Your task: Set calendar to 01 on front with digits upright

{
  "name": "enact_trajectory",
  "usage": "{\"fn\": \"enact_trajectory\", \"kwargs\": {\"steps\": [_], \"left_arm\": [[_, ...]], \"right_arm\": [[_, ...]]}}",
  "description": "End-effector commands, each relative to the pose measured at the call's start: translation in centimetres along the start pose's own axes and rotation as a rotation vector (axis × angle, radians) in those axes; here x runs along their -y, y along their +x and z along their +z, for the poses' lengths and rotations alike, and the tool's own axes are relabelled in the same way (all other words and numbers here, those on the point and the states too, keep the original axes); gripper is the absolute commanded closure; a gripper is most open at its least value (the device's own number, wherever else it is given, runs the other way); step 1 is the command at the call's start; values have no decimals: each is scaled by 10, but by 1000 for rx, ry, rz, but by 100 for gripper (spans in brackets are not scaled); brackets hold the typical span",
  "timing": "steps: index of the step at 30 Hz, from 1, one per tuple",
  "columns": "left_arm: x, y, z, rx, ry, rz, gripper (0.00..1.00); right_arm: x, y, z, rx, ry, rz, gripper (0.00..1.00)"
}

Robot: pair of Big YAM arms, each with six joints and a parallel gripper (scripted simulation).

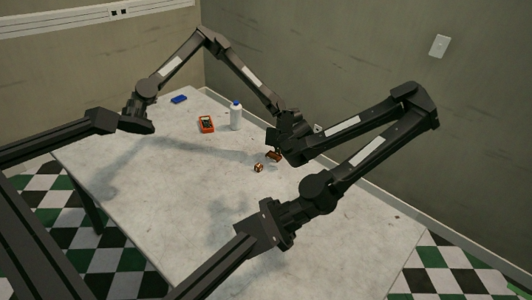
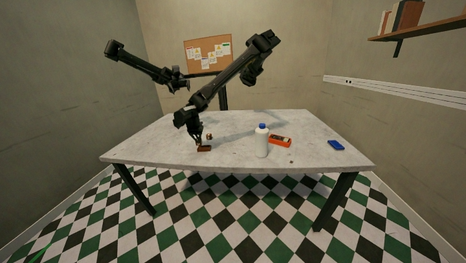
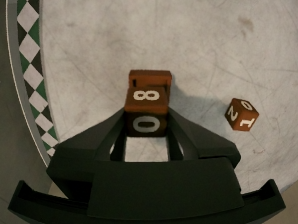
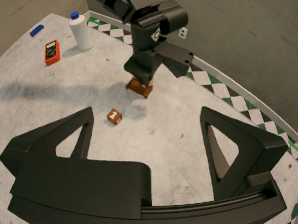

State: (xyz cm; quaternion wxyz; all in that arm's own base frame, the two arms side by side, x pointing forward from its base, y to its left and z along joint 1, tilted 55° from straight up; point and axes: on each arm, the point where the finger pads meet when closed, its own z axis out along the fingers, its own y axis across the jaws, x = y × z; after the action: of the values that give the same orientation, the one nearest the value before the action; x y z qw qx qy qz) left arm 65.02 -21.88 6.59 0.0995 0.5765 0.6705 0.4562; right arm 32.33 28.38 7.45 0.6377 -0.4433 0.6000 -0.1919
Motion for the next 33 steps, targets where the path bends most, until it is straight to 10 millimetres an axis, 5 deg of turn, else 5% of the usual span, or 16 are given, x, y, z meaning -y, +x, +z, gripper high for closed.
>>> {"fn": "enact_trajectory", "kwargs": {"steps": [1, 9, 11, 16, 25, 33], "left_arm": [[1, -1, 14, -6, 7, 1, 74], [3, -11, 5, 5, 2, 40, 74], [4, 4, 21, -9, 11, 36, 74], [-4, 11, 18, -7, 7, 1, 74], [-2, 0, 7, 7, -2, 15, 74], [4, 8, 31, -9, 12, 23, 74]], "right_arm": [[-1, 0, 0, -1, -1, 1, 0], [-1, 0, 0, -1, -1, 1, 0], [-1, 0, 0, -1, -1, 1, 0], [-1, 0, 0, -1, -1, 1, 0], [-1, 0, 0, -1, -1, 1, 0], [-1, 0, 0, -1, -1, 1, 0]]}}
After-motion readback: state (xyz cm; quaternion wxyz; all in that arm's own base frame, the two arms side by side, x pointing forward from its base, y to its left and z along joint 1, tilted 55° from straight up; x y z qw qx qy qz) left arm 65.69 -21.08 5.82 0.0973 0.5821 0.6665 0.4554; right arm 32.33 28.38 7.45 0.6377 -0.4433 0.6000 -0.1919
